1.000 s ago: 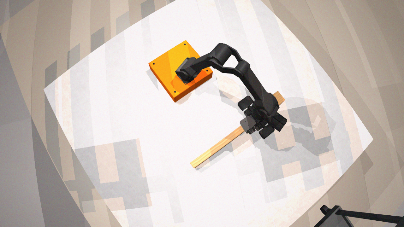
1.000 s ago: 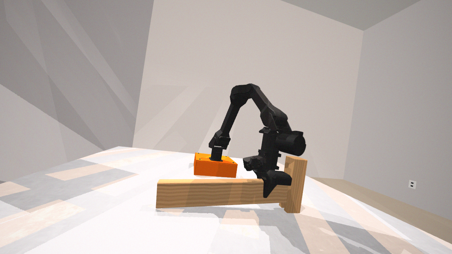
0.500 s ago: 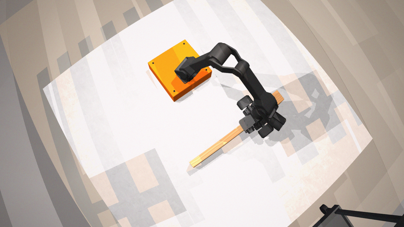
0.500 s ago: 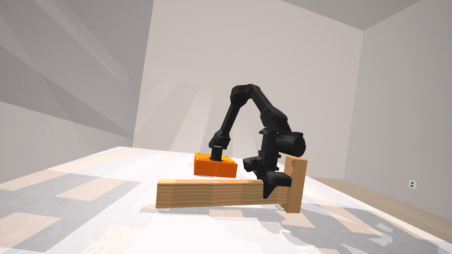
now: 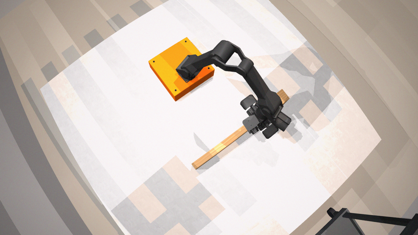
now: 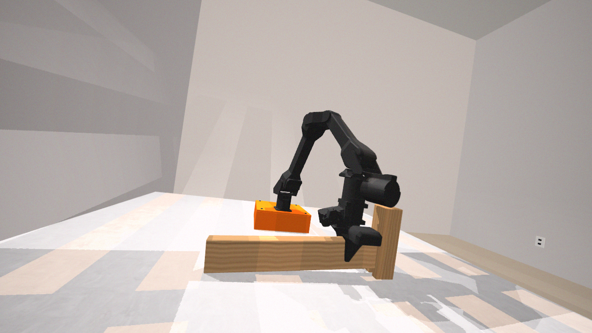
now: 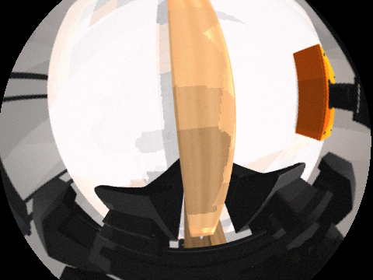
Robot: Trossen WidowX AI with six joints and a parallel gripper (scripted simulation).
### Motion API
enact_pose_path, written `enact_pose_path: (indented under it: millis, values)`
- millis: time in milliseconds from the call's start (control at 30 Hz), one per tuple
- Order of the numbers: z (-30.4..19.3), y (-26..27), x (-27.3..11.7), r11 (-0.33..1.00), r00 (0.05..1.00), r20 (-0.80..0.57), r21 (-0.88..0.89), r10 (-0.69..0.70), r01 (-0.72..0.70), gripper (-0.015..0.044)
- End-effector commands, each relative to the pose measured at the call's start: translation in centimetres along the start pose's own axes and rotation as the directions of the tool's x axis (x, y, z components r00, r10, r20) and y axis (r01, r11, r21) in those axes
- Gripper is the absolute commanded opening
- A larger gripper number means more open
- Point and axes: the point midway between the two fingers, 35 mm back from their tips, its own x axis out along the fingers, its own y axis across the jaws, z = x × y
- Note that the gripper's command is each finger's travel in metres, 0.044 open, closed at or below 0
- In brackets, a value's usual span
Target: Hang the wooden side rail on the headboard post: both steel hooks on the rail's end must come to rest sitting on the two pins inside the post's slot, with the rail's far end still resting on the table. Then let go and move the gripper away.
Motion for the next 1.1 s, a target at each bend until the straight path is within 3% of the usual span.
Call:
enact_pose_path:
  millis: [0, 767, 1067]
  values:
    - [-0.08, 0.13, -0.11, 1.0, 1.0, -0.006, 0.0, 0.008, -0.008, 0.0]
    - [-0.08, 0.13, 0.26, 1.0, 1.0, -0.006, 0.0, 0.008, -0.008, 0.0]
    - [0.03, -0.06, 0.18, 1.0, 1.0, 0.0, 0.0, 0.0, 0.0, 0.0236]
